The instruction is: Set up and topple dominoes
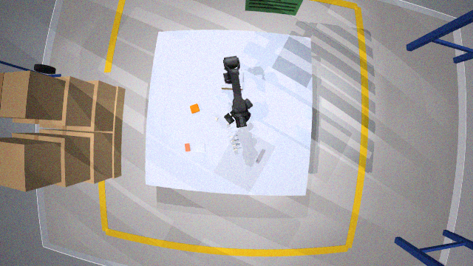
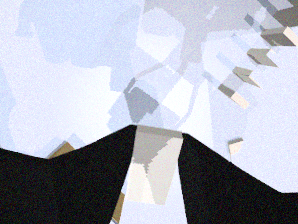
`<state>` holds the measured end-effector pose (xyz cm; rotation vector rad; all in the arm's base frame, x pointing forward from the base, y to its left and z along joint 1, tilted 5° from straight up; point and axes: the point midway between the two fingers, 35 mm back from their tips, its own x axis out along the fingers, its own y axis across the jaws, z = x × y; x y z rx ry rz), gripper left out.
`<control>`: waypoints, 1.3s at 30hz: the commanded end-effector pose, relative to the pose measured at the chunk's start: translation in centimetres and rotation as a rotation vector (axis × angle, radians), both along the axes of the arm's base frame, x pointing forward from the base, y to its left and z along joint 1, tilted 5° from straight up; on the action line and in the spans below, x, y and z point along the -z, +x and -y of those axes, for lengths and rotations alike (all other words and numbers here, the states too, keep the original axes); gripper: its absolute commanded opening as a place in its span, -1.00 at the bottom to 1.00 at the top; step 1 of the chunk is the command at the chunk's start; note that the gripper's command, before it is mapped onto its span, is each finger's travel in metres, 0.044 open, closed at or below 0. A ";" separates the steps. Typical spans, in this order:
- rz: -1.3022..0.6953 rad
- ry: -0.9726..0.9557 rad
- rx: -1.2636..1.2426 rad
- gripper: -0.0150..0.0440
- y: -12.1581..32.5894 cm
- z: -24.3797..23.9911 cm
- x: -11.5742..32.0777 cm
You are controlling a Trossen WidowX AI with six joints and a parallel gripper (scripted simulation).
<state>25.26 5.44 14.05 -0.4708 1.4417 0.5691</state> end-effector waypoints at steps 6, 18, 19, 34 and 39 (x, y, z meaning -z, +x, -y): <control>-0.053 0.038 0.770 -0.13 -0.6 -8.5 -0.9; -0.072 0.048 0.963 -0.13 -1.0 -9.7 -1.0; -0.072 0.048 0.963 -0.13 -1.0 -9.7 -1.0; -0.005 0.018 0.962 -0.13 -0.8 -9.7 -0.1; 0.136 -0.031 0.960 -0.13 -0.2 -9.8 1.6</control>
